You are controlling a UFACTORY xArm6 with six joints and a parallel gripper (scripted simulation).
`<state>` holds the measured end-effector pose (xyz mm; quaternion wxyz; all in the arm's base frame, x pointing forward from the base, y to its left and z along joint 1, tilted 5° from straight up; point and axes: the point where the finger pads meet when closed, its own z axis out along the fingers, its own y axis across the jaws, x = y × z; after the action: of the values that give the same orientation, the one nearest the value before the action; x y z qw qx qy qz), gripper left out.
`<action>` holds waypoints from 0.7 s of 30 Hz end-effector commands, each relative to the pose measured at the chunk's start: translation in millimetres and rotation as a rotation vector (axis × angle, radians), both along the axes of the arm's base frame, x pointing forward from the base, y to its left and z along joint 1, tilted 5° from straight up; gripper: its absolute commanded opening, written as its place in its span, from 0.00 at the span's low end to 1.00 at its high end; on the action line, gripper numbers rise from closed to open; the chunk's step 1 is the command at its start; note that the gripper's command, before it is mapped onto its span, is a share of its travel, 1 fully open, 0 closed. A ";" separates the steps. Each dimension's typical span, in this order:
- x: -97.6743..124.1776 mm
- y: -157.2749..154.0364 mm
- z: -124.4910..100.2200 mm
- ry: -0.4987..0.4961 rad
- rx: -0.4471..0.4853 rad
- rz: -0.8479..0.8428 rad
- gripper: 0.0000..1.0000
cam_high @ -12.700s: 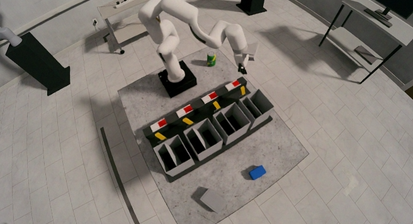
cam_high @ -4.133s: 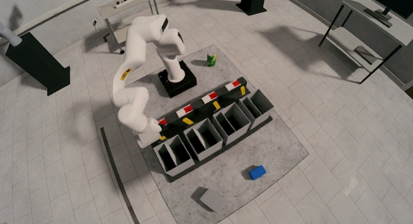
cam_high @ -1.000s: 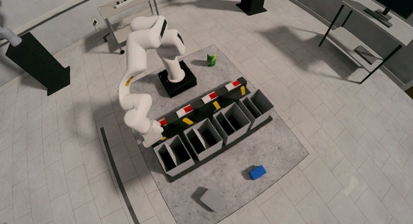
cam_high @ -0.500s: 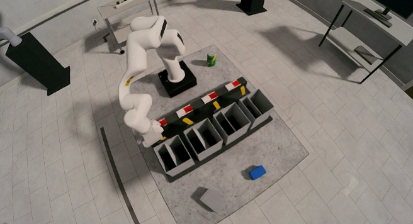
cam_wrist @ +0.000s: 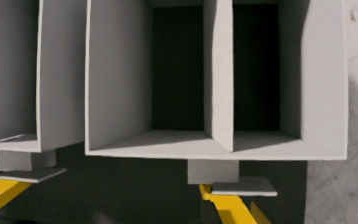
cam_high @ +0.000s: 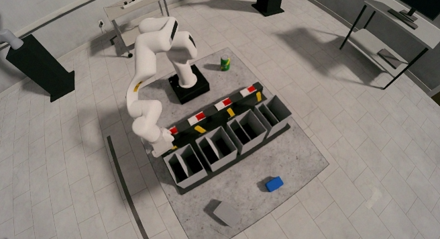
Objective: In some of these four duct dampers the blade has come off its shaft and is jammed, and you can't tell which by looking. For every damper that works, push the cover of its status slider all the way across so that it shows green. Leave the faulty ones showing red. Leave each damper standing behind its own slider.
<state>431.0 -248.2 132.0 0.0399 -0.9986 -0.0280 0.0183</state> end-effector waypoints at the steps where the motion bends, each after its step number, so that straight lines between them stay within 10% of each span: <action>1: 1.2 -0.6 1.9 -0.004 -0.002 0.000 0.19; 21: 1.3 -2.4 1.7 -0.003 0.015 0.000 0.19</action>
<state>431.1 -249.1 131.9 0.0446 -0.9984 -0.0279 0.0185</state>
